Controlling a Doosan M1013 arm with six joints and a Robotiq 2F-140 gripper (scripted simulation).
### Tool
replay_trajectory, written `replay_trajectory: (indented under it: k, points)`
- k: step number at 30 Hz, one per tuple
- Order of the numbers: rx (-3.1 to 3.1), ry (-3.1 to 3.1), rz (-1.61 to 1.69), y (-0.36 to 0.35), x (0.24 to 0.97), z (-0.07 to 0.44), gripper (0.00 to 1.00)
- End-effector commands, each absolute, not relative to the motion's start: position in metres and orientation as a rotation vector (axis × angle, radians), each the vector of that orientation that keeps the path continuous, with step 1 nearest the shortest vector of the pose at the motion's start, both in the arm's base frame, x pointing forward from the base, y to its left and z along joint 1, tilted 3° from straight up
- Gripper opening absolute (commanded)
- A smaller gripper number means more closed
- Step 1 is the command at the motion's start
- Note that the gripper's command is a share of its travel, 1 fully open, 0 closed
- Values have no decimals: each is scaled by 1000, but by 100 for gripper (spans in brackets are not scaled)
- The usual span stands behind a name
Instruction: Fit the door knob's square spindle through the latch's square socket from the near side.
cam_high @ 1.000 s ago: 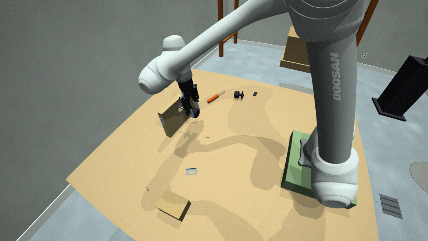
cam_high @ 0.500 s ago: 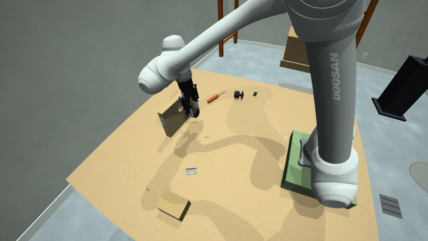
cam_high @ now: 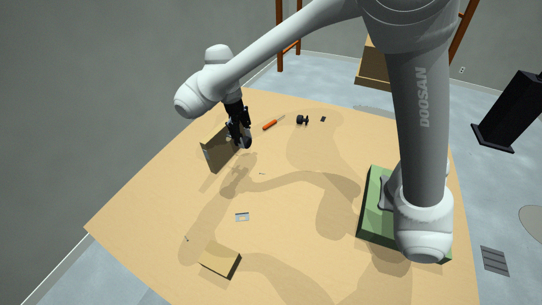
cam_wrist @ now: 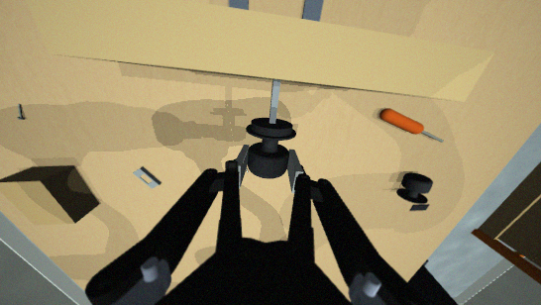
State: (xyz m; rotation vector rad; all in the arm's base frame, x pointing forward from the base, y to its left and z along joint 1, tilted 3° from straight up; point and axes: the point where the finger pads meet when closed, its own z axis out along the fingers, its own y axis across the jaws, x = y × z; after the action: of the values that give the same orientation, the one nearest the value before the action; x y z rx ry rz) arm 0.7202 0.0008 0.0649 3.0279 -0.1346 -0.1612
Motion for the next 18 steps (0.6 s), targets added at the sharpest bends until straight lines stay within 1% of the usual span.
replay_trajectory:
  k: [1,18]
  points:
    - [3028,-135,-161,1,721,65,42]
    - [3028,-135,-161,1,722,65,42]
